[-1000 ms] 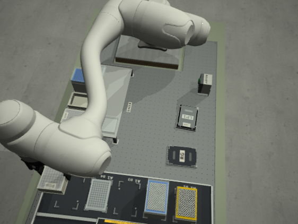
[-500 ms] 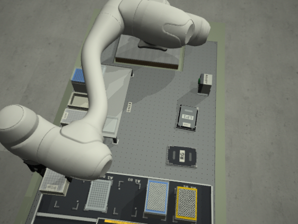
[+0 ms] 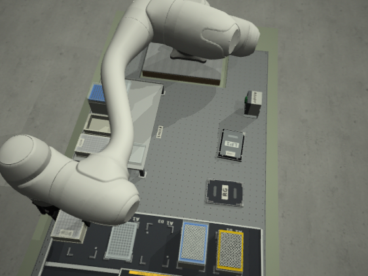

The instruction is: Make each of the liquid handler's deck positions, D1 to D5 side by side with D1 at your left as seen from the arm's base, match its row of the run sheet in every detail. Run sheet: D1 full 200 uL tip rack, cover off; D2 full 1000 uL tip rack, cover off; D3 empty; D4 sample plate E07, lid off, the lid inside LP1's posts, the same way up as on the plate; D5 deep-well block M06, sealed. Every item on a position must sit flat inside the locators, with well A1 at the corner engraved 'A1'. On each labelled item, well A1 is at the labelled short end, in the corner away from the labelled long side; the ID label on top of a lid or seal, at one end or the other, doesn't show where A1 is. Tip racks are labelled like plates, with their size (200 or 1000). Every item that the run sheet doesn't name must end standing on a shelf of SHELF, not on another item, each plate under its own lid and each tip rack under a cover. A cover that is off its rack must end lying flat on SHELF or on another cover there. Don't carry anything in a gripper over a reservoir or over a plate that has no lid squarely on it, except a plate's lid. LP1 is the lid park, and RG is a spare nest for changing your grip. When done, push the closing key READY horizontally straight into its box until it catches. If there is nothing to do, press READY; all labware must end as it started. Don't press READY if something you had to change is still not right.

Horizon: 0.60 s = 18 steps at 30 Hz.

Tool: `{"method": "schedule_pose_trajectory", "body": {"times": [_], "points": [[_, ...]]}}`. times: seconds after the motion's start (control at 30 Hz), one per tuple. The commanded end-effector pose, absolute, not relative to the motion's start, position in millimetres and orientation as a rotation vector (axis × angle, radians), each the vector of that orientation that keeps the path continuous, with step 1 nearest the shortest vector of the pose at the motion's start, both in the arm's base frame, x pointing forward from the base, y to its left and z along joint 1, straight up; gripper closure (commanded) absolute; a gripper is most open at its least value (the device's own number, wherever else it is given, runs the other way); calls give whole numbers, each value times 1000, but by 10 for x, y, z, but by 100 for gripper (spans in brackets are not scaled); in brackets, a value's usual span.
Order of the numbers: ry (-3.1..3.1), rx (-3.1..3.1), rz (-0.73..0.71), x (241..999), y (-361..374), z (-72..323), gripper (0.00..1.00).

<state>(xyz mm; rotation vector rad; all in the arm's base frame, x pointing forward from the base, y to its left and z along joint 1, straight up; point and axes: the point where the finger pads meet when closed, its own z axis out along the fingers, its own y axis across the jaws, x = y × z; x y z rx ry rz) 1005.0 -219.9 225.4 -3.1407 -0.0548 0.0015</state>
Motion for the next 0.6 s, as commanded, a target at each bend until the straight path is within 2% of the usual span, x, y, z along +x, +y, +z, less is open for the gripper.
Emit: {"method": "schedule_pose_trajectory", "body": {"times": [0.0,0.57], "points": [[-55,-3141,-2,10052,-2198,2230,90],[-55,-3141,-2,10052,-2198,1980,90]]}}
